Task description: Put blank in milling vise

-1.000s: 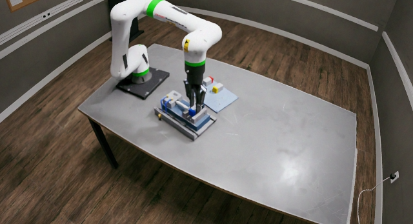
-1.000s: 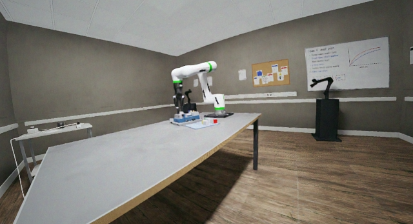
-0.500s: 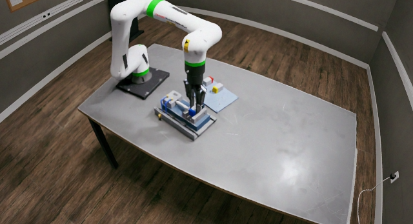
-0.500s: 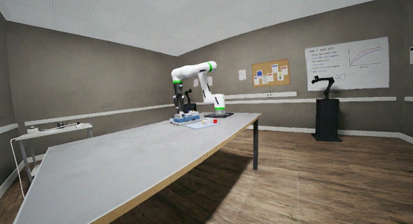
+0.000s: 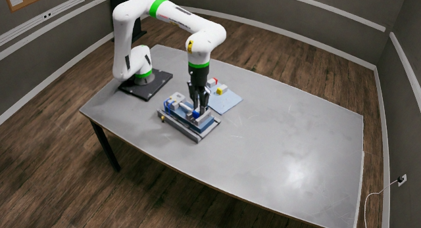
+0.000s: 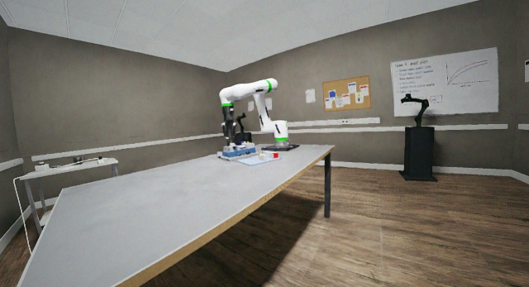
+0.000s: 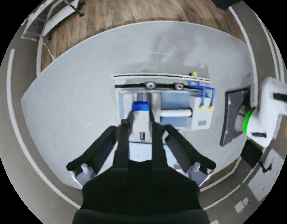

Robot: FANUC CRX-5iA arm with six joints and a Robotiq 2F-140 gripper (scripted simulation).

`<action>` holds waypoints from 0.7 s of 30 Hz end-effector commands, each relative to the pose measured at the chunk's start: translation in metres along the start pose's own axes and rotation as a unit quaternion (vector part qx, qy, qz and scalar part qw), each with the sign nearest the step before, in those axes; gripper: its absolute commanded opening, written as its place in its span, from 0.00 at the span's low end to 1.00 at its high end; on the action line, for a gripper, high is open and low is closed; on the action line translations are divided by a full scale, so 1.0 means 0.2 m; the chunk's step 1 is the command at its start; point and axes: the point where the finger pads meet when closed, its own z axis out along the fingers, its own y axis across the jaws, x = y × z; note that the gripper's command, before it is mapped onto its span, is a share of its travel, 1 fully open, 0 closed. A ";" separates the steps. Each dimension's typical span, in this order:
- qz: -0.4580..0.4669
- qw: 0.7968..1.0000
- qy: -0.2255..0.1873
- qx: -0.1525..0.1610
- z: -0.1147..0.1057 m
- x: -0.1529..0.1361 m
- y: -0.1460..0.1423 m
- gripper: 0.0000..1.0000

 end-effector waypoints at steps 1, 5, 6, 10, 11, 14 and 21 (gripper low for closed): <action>0.000 1.000 0.000 0.001 0.00 0.00 0.00 0.10; 0.000 1.000 0.000 0.001 0.00 0.00 0.00 0.10; 0.000 1.000 0.000 0.001 0.00 0.00 0.00 0.10; 0.000 1.000 0.000 0.001 0.00 0.00 0.00 0.10; 0.000 1.000 0.000 0.001 0.00 0.00 0.00 0.10; 0.000 1.000 0.000 0.001 0.00 0.00 0.00 0.10; 0.000 1.000 0.000 0.001 0.00 0.00 0.00 1.00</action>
